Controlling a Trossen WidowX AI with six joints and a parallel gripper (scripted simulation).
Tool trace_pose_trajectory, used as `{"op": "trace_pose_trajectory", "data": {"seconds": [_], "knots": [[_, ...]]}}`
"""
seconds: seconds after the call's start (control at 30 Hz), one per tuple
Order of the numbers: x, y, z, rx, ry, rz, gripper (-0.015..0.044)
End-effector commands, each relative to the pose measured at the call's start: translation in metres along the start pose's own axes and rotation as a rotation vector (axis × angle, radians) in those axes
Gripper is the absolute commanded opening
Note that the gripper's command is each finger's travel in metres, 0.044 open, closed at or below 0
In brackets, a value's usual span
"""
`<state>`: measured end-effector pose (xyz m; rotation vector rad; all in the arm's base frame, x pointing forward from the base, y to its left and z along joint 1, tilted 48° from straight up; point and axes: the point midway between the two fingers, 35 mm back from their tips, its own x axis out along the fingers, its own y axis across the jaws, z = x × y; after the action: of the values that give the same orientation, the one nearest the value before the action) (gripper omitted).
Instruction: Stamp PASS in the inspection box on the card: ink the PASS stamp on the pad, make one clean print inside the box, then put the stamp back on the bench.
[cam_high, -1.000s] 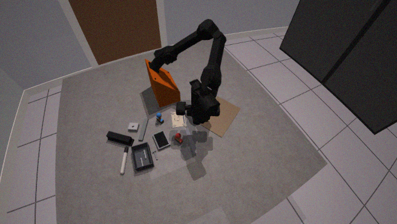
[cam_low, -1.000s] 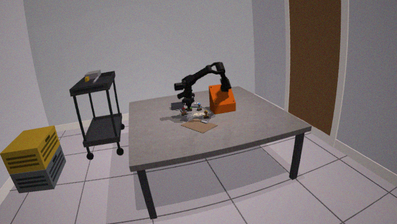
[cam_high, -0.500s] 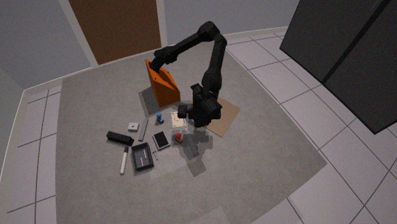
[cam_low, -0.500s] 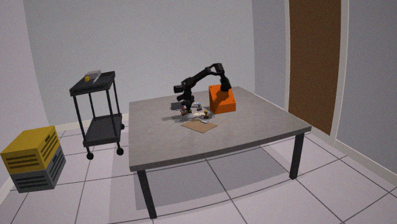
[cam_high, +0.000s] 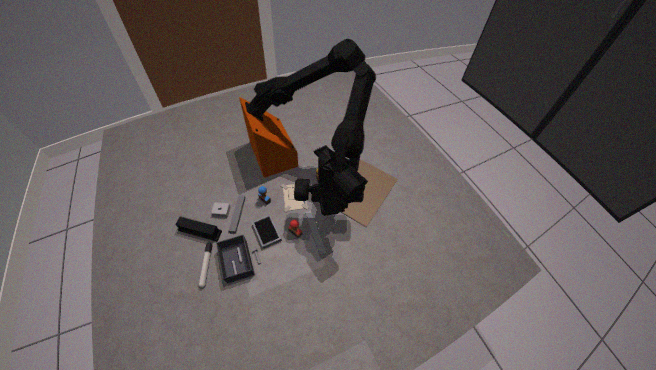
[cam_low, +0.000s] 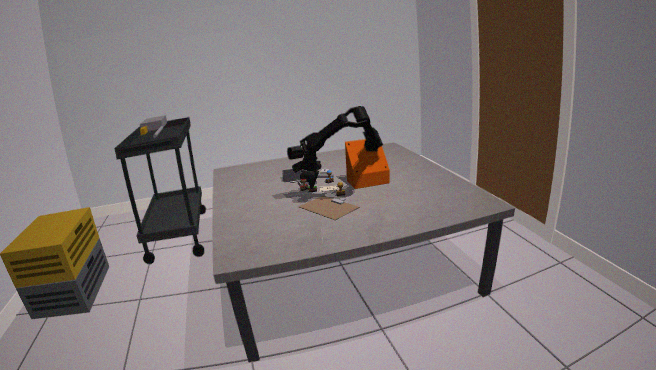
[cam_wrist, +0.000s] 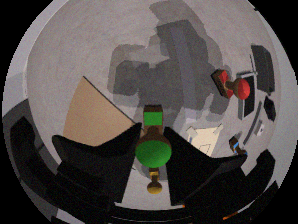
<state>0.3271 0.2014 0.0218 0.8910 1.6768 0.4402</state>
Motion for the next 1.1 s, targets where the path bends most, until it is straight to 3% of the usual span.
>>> {"op": "trace_pose_trajectory", "data": {"seconds": [0.0,0.5,0.83,0.97,1.07], "knots": [[0.008,-0.002,-0.001,0.009,0.003,-0.006,0.0000],[0.028,-0.003,-0.004,0.009,0.005,-0.002,0.0000],[0.025,-0.001,-0.003,0.001,0.004,0.002,0.0255],[0.015,-0.001,-0.001,0.001,0.002,-0.001,0.0255],[-0.033,-0.001,0.004,0.004,-0.001,-0.011,0.0255]]}}
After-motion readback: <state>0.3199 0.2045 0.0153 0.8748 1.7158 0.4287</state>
